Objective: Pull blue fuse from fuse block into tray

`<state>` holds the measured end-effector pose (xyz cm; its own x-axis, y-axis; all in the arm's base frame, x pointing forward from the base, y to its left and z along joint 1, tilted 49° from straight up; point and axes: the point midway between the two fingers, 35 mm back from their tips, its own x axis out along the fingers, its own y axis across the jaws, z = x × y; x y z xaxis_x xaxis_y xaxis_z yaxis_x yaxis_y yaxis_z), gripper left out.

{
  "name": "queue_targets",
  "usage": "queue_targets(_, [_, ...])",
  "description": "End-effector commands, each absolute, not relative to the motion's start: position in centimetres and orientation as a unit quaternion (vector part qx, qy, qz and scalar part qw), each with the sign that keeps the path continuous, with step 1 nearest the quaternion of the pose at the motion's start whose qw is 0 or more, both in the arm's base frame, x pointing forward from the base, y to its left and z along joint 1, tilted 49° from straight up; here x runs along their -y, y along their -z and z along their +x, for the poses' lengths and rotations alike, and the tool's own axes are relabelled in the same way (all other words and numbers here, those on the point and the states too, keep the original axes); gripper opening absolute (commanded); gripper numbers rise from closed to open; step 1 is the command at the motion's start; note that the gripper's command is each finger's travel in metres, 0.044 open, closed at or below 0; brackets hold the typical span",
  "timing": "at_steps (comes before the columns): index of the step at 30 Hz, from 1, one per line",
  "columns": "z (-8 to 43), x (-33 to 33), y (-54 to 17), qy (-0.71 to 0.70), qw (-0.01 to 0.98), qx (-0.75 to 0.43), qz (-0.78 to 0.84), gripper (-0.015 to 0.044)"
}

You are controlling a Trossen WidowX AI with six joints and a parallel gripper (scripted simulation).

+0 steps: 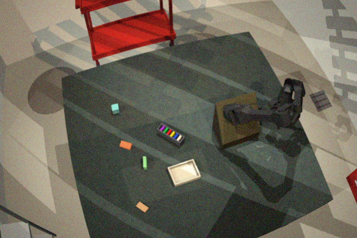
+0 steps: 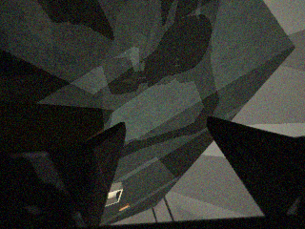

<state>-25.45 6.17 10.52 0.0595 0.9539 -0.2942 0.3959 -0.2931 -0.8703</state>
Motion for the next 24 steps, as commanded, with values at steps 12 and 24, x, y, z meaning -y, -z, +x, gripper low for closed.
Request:
queue_targets(12, [-22.2,5.3,-5.8,-0.451,0.102,0.611,-0.642,0.0085])
queue_targets(24, [-10.9,16.7,0.6,-0.379,-0.202,0.704,-0.566,0.0074])
